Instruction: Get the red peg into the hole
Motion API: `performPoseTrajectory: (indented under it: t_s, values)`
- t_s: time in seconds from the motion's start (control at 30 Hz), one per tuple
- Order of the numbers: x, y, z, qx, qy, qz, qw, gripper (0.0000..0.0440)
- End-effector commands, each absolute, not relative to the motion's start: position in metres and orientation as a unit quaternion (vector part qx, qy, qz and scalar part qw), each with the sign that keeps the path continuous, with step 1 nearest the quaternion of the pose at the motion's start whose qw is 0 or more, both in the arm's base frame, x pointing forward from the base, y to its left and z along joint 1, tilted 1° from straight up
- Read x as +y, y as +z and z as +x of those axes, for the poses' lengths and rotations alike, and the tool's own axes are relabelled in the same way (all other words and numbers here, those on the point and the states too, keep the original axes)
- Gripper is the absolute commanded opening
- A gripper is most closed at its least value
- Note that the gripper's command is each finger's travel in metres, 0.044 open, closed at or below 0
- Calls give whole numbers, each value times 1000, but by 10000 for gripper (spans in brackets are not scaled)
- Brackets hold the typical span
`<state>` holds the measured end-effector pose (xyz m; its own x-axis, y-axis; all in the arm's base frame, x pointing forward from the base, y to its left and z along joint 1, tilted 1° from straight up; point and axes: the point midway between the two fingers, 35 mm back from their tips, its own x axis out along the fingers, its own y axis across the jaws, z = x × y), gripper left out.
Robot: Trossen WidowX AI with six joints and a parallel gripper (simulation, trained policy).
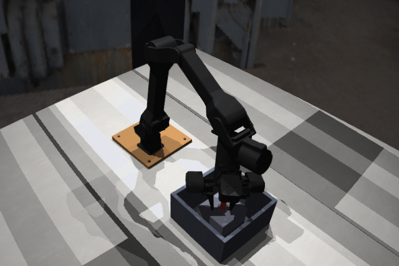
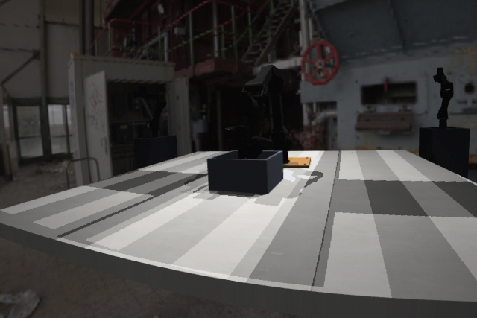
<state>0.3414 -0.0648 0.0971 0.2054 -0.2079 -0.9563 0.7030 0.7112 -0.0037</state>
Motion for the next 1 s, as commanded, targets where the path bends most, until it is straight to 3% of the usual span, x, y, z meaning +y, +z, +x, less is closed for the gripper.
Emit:
performPoseTrajectory:
  t_s: [0.0, 0.1, 0.33, 0.97]
  values:
    - [-66, 105, 351, 550, -295, 224, 749, 214]
    - [-67, 113, 358, 553, -288, 226, 749, 260]
    - [-63, 125, 376, 562, -270, 241, 744, 440]
    - [-44, 159, 416, 595, -236, 269, 720, 440]
